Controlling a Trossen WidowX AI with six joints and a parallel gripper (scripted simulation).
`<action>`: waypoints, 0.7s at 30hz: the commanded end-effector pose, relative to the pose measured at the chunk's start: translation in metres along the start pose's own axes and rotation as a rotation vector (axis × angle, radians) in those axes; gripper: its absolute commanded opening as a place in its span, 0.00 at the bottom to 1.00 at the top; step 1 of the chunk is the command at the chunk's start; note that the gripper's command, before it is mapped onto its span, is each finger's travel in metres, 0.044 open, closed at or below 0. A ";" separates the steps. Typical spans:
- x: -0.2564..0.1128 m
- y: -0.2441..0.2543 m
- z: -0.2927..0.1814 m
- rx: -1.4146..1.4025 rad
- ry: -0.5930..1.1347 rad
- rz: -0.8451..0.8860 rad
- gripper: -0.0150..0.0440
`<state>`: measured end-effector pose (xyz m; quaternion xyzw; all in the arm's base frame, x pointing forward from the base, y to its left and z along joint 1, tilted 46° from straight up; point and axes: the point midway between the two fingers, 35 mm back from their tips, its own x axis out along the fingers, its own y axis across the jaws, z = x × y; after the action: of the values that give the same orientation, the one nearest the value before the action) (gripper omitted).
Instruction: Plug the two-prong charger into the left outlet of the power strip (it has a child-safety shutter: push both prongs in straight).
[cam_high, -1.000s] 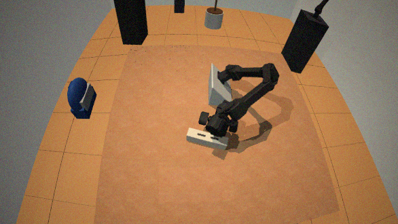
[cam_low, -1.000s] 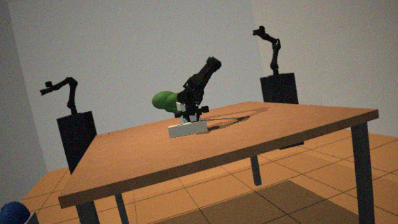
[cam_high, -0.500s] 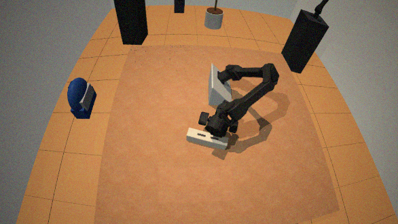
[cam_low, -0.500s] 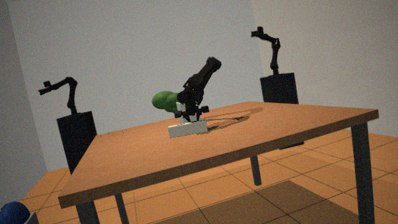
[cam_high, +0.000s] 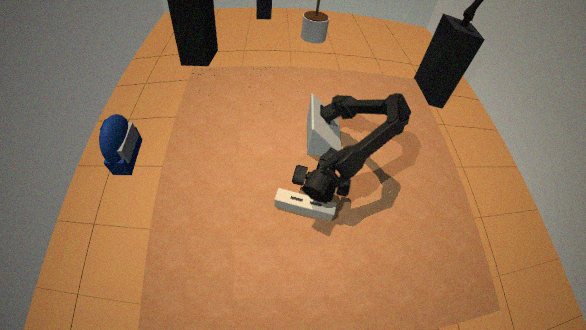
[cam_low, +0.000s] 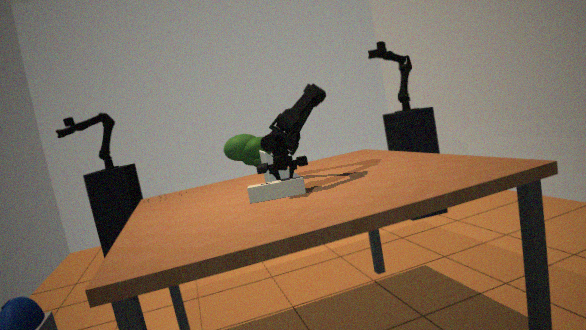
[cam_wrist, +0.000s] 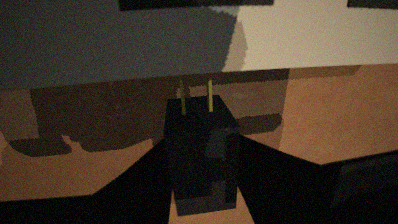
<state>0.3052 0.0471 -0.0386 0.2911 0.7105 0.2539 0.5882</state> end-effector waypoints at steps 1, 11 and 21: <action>-0.001 0.001 0.002 0.003 -0.004 0.003 0.25; -0.001 0.001 0.003 0.003 -0.004 0.003 0.25; -0.001 0.001 0.004 0.003 -0.004 0.003 0.25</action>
<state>0.3070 0.0470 -0.0388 0.2911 0.7104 0.2539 0.5883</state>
